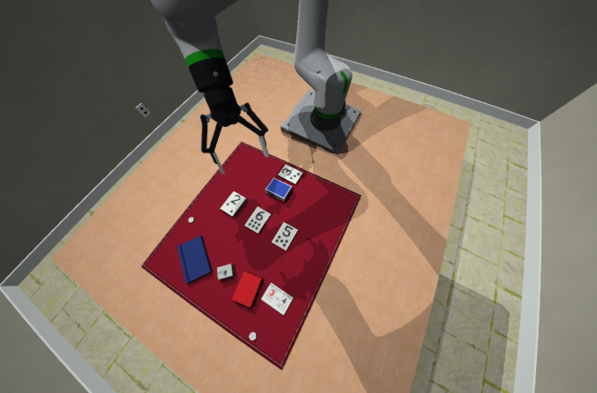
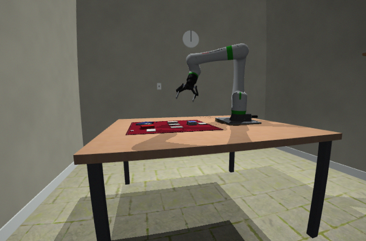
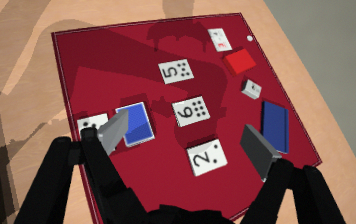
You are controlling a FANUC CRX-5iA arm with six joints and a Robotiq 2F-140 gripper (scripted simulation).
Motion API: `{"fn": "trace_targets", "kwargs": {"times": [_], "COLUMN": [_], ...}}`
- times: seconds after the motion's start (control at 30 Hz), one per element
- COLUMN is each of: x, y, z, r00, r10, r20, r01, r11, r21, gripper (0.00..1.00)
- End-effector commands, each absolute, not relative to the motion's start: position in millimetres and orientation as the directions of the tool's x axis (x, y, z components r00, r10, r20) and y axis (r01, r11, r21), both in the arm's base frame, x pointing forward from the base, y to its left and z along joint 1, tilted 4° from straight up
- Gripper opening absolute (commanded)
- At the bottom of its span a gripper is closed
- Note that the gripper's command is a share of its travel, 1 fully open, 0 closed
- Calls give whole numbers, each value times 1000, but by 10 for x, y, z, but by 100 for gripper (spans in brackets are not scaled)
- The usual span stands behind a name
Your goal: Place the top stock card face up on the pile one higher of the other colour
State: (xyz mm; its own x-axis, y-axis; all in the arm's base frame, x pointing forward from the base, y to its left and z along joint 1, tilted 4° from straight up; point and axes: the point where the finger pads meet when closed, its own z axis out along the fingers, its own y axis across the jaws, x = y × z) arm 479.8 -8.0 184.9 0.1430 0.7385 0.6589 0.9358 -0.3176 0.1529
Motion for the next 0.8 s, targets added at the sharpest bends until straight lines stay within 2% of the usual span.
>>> {"fn": "trace_targets", "kwargs": {"times": [0.0,0.33,0.43,0.6,0.77], "x": [4719,4460,4454,4339,4320], "y": [-17,202,207,301,319], "z": [1696,1205,1194,982,946], "r00": [107,-57,-61,-151,-169], "r10": [817,968,970,984,984], "r20": [567,243,236,91,64], "r01": [961,996,996,989,986], "r11": [-231,39,45,150,169], "r21": [152,79,76,15,3], "gripper": [100,100,100,100,100]}}
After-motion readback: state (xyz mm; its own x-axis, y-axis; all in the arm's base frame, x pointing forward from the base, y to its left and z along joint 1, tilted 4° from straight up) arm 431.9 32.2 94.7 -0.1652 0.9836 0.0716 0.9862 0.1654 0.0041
